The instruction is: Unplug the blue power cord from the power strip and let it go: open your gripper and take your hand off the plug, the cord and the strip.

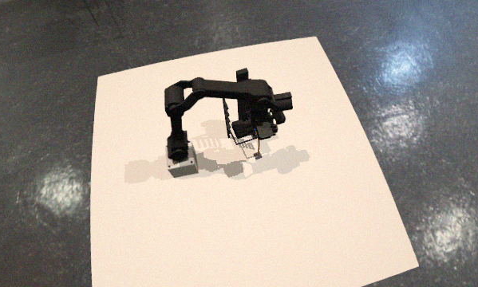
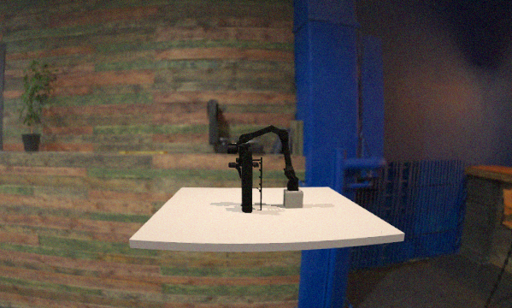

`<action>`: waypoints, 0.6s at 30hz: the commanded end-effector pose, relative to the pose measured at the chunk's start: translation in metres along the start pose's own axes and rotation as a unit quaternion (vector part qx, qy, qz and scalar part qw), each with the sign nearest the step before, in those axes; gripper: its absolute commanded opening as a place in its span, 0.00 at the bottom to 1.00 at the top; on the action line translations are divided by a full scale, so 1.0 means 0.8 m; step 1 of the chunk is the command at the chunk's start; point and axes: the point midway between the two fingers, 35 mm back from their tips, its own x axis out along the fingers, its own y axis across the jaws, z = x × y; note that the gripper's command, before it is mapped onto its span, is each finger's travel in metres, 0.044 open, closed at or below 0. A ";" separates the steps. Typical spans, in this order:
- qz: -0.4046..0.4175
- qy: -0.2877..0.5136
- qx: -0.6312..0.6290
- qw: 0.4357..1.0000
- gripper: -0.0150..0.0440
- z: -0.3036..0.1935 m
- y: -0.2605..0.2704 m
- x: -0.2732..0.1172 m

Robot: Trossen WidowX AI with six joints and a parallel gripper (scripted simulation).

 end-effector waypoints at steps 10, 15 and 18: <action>-0.001 0.004 0.002 1.000 0.53 -0.027 0.001 0.002; -0.001 0.004 0.002 1.000 0.53 -0.037 0.001 0.002; -0.001 0.005 0.002 1.000 0.53 -0.042 0.001 0.002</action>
